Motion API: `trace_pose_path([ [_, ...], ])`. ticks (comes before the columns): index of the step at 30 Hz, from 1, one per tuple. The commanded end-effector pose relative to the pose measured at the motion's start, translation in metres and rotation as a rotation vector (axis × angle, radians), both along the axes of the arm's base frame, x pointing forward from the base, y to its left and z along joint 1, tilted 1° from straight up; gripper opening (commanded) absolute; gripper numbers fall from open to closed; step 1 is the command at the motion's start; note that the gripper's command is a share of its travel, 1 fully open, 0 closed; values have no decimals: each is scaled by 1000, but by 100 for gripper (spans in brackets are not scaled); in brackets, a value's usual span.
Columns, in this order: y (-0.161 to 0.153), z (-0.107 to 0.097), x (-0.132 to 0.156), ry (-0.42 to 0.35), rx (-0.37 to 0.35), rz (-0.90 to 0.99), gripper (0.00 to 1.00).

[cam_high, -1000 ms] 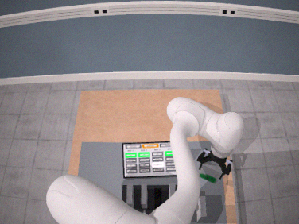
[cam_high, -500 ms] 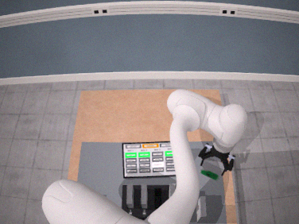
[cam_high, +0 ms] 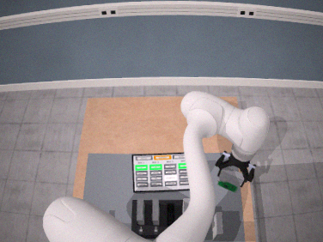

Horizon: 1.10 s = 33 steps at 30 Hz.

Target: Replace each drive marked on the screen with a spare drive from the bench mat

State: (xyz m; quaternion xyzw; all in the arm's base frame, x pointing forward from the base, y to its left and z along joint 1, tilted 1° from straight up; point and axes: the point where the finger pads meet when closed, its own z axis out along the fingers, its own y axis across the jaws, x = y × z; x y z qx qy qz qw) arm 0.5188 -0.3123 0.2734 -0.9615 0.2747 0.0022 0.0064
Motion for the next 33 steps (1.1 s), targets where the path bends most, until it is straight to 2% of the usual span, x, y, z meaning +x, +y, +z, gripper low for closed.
trace_pose_path([
  [1,0,6,0,-1,0,0,10],
  [33,3,9,0,-1,0,20,10],
])
